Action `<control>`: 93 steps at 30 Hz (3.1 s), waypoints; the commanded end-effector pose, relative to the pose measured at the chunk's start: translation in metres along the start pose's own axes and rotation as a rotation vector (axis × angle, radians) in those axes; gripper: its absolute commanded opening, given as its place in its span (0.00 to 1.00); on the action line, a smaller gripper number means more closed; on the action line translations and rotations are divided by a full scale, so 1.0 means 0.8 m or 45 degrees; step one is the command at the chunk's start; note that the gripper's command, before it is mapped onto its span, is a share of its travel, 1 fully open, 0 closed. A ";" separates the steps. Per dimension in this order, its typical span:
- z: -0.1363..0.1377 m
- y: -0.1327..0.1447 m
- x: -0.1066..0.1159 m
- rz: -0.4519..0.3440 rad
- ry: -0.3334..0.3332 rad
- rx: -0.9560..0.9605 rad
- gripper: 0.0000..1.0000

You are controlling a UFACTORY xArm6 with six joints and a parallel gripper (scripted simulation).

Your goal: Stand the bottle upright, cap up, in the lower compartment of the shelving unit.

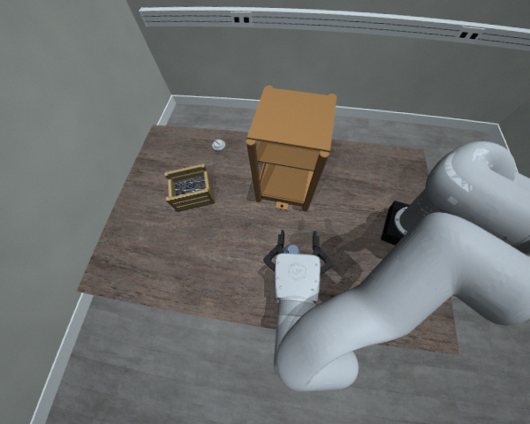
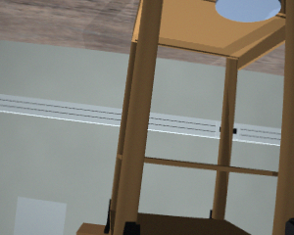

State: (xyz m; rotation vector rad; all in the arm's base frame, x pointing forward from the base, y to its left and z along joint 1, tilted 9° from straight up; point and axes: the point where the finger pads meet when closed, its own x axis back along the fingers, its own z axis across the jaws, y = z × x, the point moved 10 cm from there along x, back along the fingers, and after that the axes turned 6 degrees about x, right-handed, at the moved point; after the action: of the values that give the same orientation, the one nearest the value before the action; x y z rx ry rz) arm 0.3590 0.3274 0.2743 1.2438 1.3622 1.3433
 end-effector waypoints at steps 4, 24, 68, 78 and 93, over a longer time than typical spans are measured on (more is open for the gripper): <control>0.007 -0.003 0.001 -0.044 -0.063 -0.057 0.85; 0.018 -0.011 -0.001 -0.122 -0.160 -0.145 0.85; 0.022 -0.025 -0.003 -0.136 -0.177 -0.160 0.85; 0.027 -0.046 -0.006 -0.136 -0.177 -0.160 0.85; 0.037 -0.088 -0.011 -0.136 -0.177 -0.160 0.85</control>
State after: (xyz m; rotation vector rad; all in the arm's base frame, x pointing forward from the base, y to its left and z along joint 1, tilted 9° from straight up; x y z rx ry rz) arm 0.3815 0.3274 0.2069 1.1419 1.2158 1.2220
